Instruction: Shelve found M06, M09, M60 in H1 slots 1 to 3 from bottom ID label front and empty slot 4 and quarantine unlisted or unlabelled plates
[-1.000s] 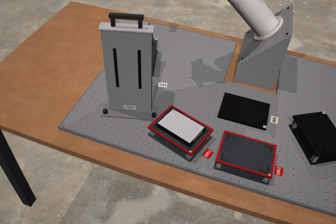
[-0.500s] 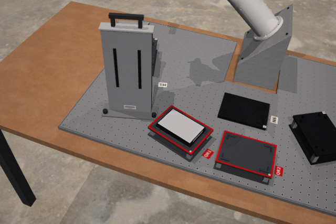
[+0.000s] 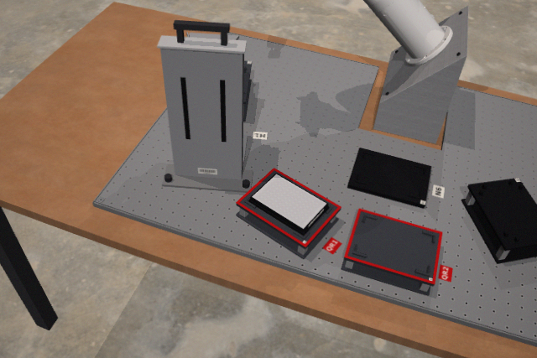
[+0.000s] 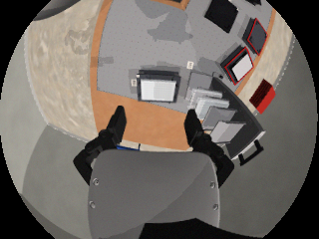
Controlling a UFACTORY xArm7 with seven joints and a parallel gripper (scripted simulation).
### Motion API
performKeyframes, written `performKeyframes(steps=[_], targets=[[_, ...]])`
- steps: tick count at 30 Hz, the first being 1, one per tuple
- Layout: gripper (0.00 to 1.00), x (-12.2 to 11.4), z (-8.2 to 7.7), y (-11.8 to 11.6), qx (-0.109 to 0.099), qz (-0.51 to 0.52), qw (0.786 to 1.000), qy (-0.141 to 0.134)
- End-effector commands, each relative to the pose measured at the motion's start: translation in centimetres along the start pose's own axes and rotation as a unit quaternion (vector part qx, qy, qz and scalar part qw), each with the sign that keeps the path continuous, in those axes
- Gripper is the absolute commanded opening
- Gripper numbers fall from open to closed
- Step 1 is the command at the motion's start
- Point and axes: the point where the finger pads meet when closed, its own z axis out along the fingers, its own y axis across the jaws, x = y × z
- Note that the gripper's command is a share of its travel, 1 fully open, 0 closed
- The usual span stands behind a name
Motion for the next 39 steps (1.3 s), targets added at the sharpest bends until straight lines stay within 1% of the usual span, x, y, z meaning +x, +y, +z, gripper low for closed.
performKeyframes(steps=[1,4,6,21,23,39], targets=[[1.0,-0.1,0.6,0.0,-0.001,0.0,1.0,-0.002],[1.0,-0.1,1.1,0.0,-0.001,0.0,1.0,-0.002],[1.0,-0.1,1.1,0.0,-0.001,0.0,1.0,-0.002],[1.0,-0.1,3.6,0.0,-0.001,0.0,1.0,-0.002],[1.0,-0.1,3.6,0.0,-0.001,0.0,1.0,-0.002],[1.0,-0.1,6.1,0.0,-0.001,0.0,1.0,-0.002]])
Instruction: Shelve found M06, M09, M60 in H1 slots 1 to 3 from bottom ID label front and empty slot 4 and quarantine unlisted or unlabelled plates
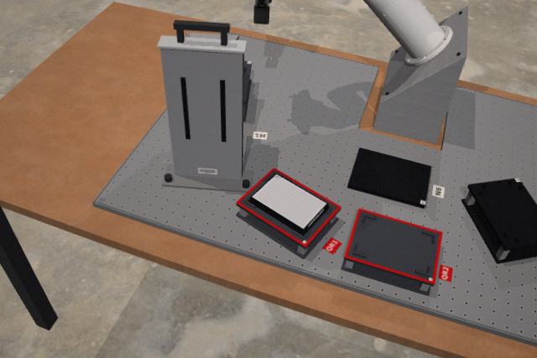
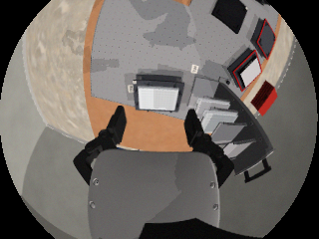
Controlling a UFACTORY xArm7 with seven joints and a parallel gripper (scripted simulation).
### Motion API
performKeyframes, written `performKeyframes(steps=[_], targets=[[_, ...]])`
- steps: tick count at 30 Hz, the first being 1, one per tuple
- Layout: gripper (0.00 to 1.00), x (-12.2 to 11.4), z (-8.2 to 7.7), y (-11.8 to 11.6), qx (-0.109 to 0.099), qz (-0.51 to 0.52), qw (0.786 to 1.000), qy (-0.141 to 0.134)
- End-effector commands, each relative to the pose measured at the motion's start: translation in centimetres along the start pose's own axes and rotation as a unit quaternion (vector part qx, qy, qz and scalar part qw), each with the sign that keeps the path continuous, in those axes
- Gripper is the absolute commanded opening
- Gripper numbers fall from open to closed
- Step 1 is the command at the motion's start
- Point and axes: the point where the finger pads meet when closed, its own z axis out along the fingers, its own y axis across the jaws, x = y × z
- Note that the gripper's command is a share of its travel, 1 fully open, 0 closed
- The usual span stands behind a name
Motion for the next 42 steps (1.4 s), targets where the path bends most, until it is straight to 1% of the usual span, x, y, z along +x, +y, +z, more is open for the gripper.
performKeyframes(steps=[1,16,18,33,35,42], targets=[[1.0,-0.1,0.3,0.0,-0.001,0.0,1.0,-0.002],[1.0,-0.1,2.8,0.0,-0.001,0.0,1.0,-0.002],[1.0,-0.1,2.8,0.0,-0.001,0.0,1.0,-0.002],[1.0,-0.1,5.3,0.0,-0.001,0.0,1.0,-0.002],[1.0,-0.1,5.3,0.0,-0.001,0.0,1.0,-0.002],[1.0,-0.1,6.5,0.0,-0.001,0.0,1.0,-0.002]])
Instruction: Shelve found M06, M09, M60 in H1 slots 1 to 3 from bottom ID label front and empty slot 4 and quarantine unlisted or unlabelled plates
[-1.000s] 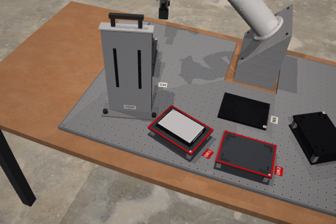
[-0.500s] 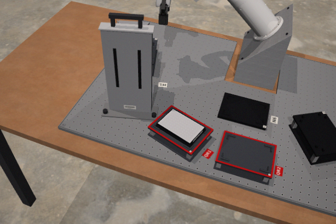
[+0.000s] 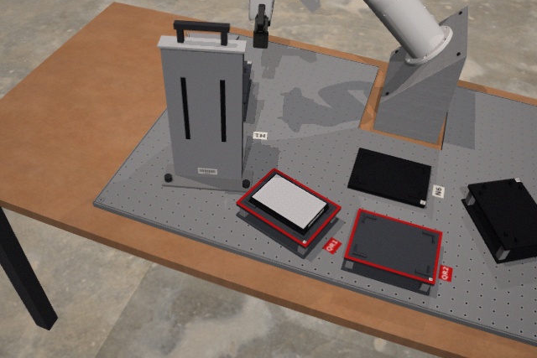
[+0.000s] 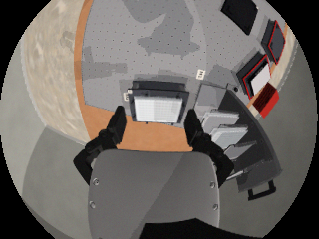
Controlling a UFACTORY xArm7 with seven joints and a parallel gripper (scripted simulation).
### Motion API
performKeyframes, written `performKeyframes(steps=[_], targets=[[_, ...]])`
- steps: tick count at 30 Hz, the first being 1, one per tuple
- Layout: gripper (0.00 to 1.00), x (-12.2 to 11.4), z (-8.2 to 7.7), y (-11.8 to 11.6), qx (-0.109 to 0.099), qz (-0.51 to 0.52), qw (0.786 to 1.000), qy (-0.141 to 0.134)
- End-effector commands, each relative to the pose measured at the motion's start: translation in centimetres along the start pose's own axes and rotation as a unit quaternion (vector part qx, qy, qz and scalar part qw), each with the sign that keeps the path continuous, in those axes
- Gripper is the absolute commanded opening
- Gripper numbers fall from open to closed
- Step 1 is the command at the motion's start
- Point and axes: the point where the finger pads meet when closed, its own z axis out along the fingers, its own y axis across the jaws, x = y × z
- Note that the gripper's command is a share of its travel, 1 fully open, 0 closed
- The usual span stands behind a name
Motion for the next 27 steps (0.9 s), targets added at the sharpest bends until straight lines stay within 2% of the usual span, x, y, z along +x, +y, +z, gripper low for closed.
performKeyframes(steps=[1,14,27], targets=[[1.0,-0.1,0.7,0.0,0.0,0.0,1.0,-0.001],[1.0,-0.1,2.4,0.0,0.0,0.0,1.0,-0.001],[1.0,-0.1,2.8,0.0,0.0,0.0,1.0,-0.001]])
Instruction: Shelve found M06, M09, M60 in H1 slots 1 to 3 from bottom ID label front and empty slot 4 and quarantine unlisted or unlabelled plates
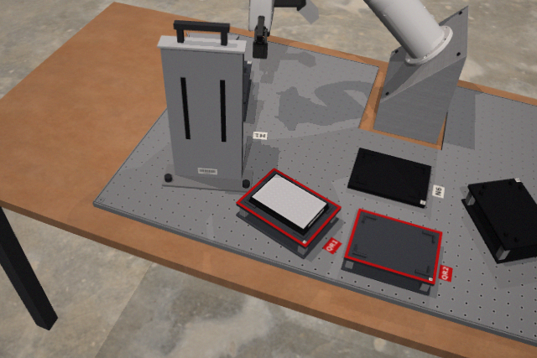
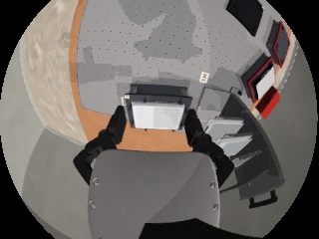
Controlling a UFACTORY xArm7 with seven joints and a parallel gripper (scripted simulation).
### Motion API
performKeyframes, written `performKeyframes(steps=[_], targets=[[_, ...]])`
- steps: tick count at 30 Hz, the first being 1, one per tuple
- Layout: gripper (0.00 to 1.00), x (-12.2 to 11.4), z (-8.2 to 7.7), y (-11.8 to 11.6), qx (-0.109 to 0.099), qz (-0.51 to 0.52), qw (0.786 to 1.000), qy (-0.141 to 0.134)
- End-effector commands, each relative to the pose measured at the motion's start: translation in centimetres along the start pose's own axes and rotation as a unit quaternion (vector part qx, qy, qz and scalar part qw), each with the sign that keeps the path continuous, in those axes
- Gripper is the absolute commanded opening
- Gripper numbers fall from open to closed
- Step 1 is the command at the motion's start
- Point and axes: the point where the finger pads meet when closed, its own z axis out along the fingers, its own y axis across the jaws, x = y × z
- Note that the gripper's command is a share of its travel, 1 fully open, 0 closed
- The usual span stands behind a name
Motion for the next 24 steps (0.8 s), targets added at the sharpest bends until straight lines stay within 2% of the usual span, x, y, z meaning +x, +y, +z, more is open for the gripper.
performKeyframes(steps=[1,24], targets=[[1.0,-0.1,0.2,0.0,0.0,0.0,1.0,-0.001],[1.0,-0.1,3.8,0.0,0.0,0.0,1.0,-0.001]])
